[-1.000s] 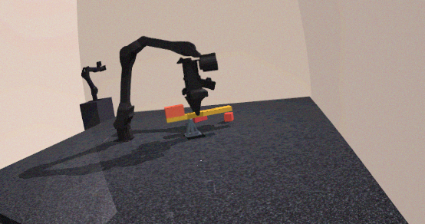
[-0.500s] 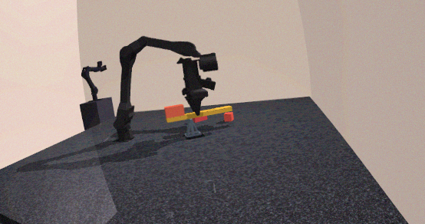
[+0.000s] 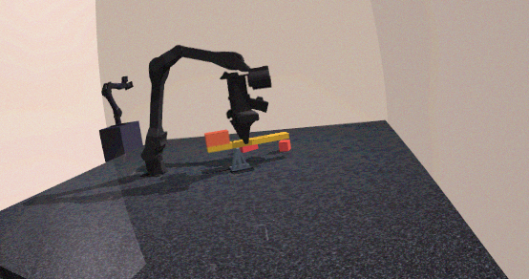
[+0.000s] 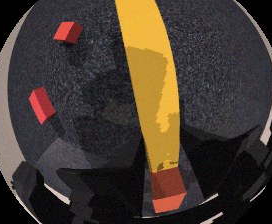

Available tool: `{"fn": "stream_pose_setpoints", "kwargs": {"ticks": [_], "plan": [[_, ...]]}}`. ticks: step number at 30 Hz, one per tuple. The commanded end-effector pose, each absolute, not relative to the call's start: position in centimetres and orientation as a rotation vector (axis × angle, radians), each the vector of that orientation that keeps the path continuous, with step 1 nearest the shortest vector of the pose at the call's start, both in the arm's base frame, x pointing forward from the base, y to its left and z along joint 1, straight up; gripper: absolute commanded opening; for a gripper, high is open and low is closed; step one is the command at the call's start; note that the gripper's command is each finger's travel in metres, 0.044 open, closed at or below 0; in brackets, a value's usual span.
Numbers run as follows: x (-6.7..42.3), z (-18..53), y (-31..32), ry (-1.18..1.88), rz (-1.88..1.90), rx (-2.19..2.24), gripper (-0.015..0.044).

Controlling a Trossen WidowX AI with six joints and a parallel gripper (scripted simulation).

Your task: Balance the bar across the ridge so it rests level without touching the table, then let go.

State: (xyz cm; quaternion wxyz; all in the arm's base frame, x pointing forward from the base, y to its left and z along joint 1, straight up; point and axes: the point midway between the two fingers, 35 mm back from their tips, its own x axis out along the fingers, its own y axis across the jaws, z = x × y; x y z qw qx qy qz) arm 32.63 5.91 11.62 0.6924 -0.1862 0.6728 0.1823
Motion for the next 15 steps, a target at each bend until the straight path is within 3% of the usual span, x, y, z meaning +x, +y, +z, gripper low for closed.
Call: {"fn": "stream_pose_setpoints", "kwargs": {"ticks": [1, 3, 15], "plan": [[32.63, 11.62, 5.91, 1.503, 0.407, -0.416, 0.0131], [32.63, 11.62, 5.91, 1.503, 0.407, -0.416, 0.0167], [32.63, 11.62, 5.91, 1.503, 0.407, -0.416, 0.0167]]}}
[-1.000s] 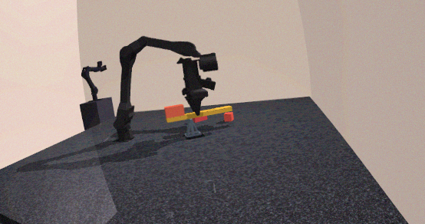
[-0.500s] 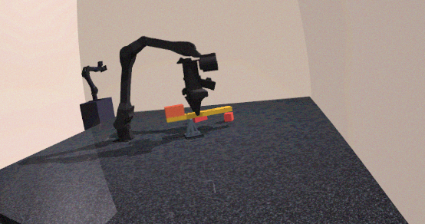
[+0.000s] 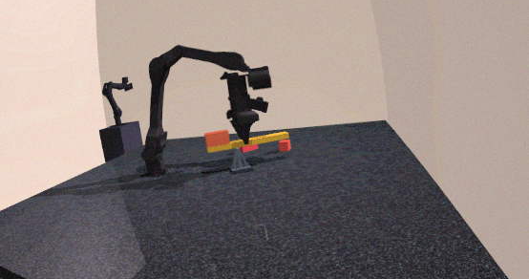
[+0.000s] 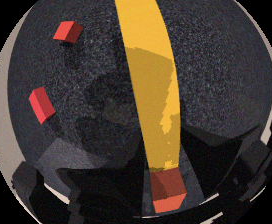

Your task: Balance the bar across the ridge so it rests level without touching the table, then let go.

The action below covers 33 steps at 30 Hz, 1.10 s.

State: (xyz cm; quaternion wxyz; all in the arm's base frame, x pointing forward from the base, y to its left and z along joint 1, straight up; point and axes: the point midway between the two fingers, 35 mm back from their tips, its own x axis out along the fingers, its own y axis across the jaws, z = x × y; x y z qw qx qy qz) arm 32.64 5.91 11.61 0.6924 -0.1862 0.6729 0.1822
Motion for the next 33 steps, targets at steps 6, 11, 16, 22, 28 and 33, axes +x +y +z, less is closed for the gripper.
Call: {"fn": "stream_pose_setpoints", "kwargs": {"ticks": [6, 11, 16, 22, 28, 33], "plan": [[32.63, 11.62, 5.91, 1.503, 0.407, -0.416, 0.0168], [32.63, 11.62, 5.91, 1.503, 0.407, -0.416, 0.0169], [32.63, 11.62, 5.91, 1.503, 0.407, -0.416, 0.017], [32.63, 11.62, 5.91, 1.503, 0.407, -0.416, 0.0172], [32.63, 11.62, 5.91, 1.503, 0.407, -0.416, 0.0173], [32.63, 11.62, 5.91, 1.503, 0.407, -0.416, 0.0185]]}}
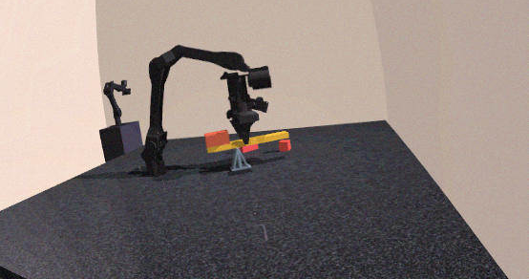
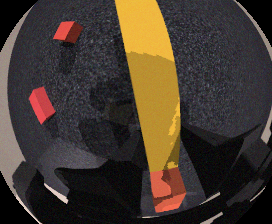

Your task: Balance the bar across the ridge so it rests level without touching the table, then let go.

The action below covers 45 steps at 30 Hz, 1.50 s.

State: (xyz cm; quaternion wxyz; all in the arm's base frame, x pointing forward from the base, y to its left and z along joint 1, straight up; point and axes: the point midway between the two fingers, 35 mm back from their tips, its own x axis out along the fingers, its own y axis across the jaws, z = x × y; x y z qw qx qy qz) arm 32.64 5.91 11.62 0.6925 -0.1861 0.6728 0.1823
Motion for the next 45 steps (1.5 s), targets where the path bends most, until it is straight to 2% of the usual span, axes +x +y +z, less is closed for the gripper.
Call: {"fn": "stream_pose_setpoints", "kwargs": {"ticks": [1, 10, 20, 24, 33, 45], "plan": [[32.6, 11.6, 5.9, 1.503, 0.407, -0.416, 0.0185], [32.6, 11.6, 5.9, 1.503, 0.407, -0.416, 0.0185], [32.6, 11.6, 5.9, 1.503, 0.407, -0.416, 0.044], [32.7, 12.3, 5.9, 1.502, 0.407, -0.416, 0.044], [32.3, 21.4, 5.9, 1.481, 0.405, -0.416, 0.044], [32.3, 21.6, 5.9, 1.481, 0.405, -0.416, 0.044]]}}
